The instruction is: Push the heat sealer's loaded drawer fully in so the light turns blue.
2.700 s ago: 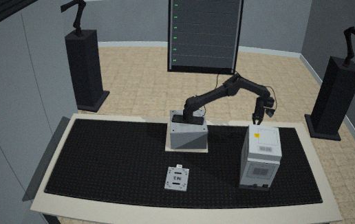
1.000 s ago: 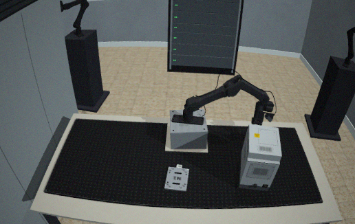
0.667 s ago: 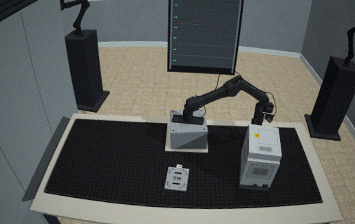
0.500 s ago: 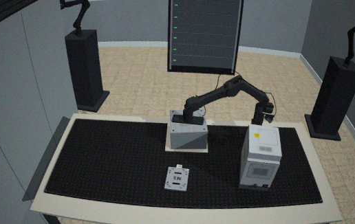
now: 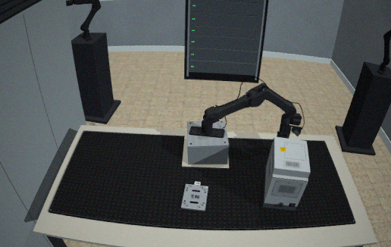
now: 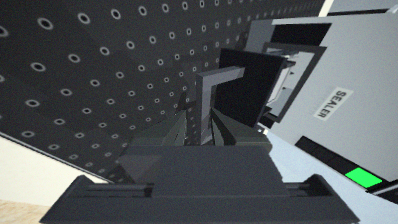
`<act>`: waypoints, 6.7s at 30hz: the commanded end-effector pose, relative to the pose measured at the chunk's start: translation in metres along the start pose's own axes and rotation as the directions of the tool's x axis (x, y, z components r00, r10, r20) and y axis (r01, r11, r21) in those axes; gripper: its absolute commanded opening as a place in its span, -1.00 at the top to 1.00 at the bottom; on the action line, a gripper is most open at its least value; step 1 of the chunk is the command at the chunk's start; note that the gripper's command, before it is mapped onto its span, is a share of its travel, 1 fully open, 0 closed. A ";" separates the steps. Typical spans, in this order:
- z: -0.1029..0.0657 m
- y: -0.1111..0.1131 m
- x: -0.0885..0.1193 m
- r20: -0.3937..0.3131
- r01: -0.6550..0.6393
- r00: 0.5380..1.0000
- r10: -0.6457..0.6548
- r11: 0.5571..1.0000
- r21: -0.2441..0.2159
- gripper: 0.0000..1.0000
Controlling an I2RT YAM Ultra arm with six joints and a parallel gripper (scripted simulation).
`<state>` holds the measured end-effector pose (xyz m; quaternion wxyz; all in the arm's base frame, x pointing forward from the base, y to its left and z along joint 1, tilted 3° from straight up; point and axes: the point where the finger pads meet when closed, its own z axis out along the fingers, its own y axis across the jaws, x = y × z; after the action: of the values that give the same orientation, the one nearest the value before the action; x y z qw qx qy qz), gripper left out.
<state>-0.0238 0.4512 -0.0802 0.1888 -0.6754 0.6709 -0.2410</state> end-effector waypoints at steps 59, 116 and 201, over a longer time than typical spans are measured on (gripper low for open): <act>-0.014 -0.011 -0.010 0.047 -0.034 0.998 0.034 0.999 -0.005 0.68; -0.014 -0.010 -0.010 0.046 -0.034 0.998 0.034 0.999 -0.011 1.00; 0.031 -0.080 -0.012 0.055 -0.034 0.998 0.033 0.999 0.007 1.00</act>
<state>0.0564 0.4512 -0.0780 0.1908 -0.6743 0.6723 -0.2386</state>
